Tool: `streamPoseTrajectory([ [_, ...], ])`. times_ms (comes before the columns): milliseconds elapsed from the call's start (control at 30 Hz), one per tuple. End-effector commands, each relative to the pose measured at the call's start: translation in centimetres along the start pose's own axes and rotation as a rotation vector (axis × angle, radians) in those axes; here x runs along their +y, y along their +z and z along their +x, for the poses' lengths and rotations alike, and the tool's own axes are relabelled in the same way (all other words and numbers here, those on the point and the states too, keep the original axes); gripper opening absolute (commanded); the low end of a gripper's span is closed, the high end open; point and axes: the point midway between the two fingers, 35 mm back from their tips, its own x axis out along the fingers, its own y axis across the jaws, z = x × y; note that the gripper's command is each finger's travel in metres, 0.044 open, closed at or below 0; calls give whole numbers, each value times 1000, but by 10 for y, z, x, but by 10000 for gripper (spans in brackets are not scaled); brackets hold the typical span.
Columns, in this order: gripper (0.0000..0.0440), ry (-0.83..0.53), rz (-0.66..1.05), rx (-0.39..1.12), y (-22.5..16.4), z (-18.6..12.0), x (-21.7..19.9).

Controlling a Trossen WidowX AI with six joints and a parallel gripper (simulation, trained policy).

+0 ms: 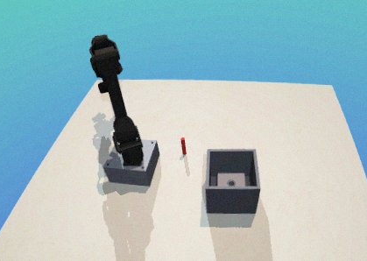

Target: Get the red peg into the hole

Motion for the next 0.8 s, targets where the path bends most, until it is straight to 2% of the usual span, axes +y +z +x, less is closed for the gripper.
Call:
streamPoseTrajectory([
  [0,440,-20,110,-87,40,-16,-11],
  [400,431,-110,434,-334,147,-74,-66],
  [767,413,-206,747,-529,214,-144,-141],
])
